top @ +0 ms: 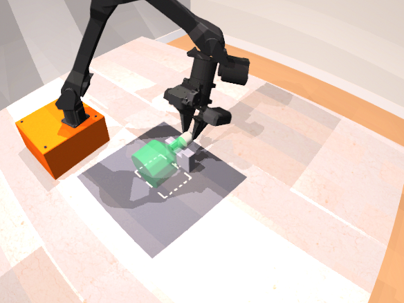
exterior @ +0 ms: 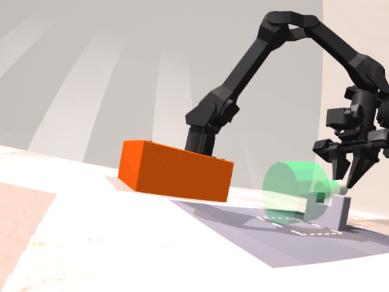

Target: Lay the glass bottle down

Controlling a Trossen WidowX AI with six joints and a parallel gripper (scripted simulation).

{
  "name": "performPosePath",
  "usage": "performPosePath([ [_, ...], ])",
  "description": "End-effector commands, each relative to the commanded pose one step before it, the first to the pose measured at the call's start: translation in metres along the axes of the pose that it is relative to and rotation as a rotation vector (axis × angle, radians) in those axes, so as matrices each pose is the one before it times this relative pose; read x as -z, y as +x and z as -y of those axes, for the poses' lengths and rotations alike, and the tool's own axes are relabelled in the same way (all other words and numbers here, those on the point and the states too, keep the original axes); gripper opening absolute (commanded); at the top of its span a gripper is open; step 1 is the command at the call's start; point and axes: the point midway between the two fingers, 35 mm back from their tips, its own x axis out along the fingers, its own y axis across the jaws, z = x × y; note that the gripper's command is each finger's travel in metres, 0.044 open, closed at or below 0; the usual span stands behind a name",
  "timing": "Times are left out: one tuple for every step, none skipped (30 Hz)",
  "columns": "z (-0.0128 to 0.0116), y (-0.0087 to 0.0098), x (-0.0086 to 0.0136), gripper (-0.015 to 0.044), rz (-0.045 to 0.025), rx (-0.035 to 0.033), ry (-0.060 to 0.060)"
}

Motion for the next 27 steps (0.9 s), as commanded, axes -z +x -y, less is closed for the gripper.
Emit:
performPosePath([
  [0.00116,0.00425,0.00170,0.0126,0.00153,0.00233,0.0013],
  [0.00005,0.00022,0.00012,0.0126,-0.00043,-0.00062,-0.0004],
  [0.00004,0.00015,0.00006,0.0126,-0.00033,-0.00047,-0.0003],
  [0.00003,0.00014,0.00005,0.0126,-0.00032,-0.00044,-0.0002],
  [0.00003,0.00013,0.00004,0.0126,-0.00035,-0.00043,-0.0002],
  [0.00003,0.00014,0.00004,0.0126,-0.00040,-0.00042,-0.0002],
  [0.00003,0.00014,0.00004,0.0126,-0.00045,-0.00040,-0.0001],
  [0.00003,0.00014,0.00003,0.0126,-0.00050,-0.00038,-0.0001],
  [0.00003,0.00014,0.00003,0.0126,-0.00055,-0.00036,-0.0001],
  [0.00003,0.00014,0.00003,0.0126,-0.00058,-0.00036,0.0000],
  [0.00003,0.00014,0.00003,0.0126,-0.00062,-0.00035,0.0000],
  [0.00003,0.00014,0.00003,0.0126,-0.00065,-0.00034,0.0000],
  [0.00003,0.00014,0.00003,0.0126,-0.00068,-0.00034,0.0001],
  [0.00003,0.00014,0.00003,0.0126,-0.00071,-0.00033,0.0001],
  [0.00004,0.00015,0.00002,0.0126,-0.00073,-0.00033,0.0001],
  [0.00004,0.00015,0.00002,0.0126,-0.00074,-0.00032,0.0001],
  [0.00004,0.00015,0.00002,0.0126,-0.00075,-0.00032,0.0002],
  [0.00004,0.00016,0.00002,0.0126,-0.00076,-0.00031,0.0002],
  [0.00004,0.00016,0.00002,0.0126,-0.00076,-0.00031,0.0002],
  [0.00004,0.00016,0.00002,0.0126,-0.00078,-0.00031,0.0002],
  [0.00004,0.00015,0.00002,0.0126,-0.00080,-0.00033,0.0002],
  [0.00004,0.00015,0.00002,0.0126,-0.00083,-0.00035,0.0002],
  [0.00003,0.00014,0.00002,0.0126,-0.00086,-0.00038,0.0002],
  [0.00003,0.00014,0.00002,0.0126,-0.00089,-0.00041,0.0002],
  [0.00003,0.00014,0.00002,0.0126,-0.00091,-0.00043,0.0002],
  [0.00003,0.00014,0.00002,0.0126,-0.00092,-0.00044,0.0003],
  [0.00003,0.00014,0.00002,0.0126,-0.00093,-0.00045,0.0003],
])
